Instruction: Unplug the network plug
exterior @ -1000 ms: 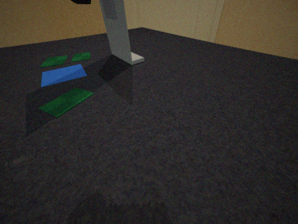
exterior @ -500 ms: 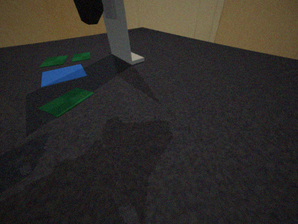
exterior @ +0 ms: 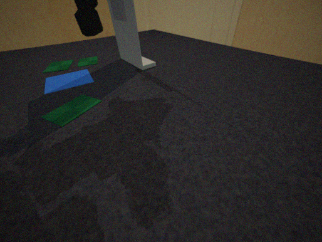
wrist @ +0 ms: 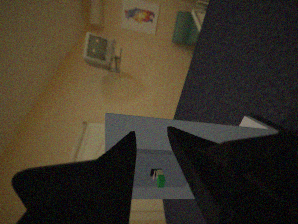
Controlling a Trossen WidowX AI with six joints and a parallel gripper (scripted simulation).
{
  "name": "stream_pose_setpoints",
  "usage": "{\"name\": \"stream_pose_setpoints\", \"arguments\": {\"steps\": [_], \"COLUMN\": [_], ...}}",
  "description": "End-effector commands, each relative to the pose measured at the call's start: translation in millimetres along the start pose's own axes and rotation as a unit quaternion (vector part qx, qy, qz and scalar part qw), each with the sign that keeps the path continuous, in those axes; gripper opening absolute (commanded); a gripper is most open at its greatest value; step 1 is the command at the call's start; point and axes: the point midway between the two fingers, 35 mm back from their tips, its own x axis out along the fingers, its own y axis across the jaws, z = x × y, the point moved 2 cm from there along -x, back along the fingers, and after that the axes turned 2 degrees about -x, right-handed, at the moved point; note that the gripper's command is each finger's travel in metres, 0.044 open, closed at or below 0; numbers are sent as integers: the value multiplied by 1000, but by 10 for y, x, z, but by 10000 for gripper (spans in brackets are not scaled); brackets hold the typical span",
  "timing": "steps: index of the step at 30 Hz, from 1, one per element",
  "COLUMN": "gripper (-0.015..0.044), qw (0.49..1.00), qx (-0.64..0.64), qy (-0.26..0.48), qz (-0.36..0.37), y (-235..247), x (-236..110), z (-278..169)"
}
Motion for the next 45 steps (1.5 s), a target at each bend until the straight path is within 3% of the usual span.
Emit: {"name": "stream_pose_setpoints", "arguments": {"steps": [1,18,45], "gripper": [156,156,156], "qw": [1000,992,991], "qx": [23,108,115], "qy": [17,68,70], "qz": [-1,14,18], "y": [-38,-47,-53], "x": [-41,-296,40], "z": [-220,-874,-845]}}
